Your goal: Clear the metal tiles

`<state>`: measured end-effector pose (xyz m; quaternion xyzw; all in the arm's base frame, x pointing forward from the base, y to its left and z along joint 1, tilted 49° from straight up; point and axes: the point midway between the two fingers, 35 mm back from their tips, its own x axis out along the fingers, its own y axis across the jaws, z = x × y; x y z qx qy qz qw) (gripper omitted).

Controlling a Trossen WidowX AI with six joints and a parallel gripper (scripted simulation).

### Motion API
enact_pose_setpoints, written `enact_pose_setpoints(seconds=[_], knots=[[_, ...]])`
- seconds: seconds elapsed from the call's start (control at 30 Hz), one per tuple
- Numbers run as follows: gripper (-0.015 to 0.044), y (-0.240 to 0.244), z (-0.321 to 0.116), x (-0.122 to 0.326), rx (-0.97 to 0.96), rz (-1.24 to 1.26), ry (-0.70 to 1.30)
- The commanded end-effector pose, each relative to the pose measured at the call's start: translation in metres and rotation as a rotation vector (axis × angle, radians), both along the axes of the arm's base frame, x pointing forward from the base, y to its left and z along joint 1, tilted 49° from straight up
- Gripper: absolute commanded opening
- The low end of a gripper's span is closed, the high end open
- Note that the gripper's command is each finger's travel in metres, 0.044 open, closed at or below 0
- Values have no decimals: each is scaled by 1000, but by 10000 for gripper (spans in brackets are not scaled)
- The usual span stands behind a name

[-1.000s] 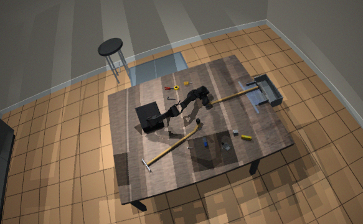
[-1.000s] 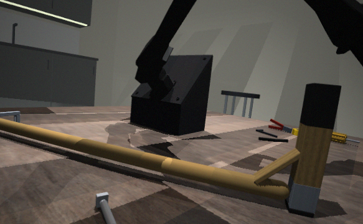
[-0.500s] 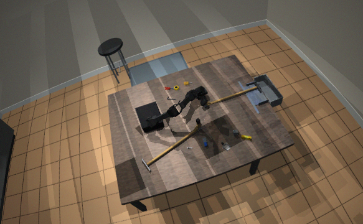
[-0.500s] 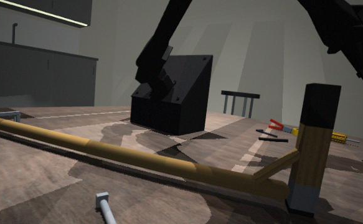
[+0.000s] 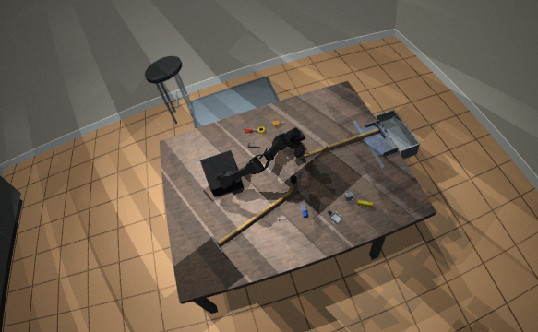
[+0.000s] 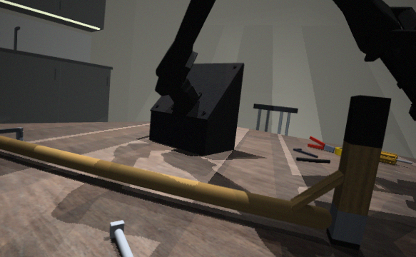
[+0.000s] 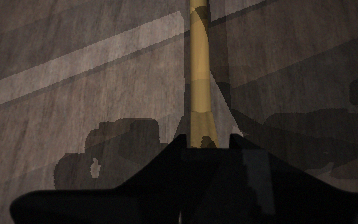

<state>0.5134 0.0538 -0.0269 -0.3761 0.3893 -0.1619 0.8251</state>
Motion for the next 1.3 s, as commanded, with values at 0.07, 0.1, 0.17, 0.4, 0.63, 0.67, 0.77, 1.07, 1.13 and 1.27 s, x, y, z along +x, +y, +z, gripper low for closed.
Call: enact_pose_setpoints(seconds=[0.07,0.1,0.17,0.4,0.63,0.67,0.77,1.07,1.13,1.27], knots=[[0,5,4,-7,2,9,-8],[0,6,4,-8,2,9,-8],[0,6,4,-10,2,9,-8],[0,7,4,-18,3,10,-7],[0,8,3,-26,3,10,-7],[0,8,3,-27,3,10,-7],[0,8,2,-30,3,10,-7],[0,9,2,-40,4,11,-6],[0,9,1,-43,4,11,-6],[0,9,1,-47,4,11,-6]])
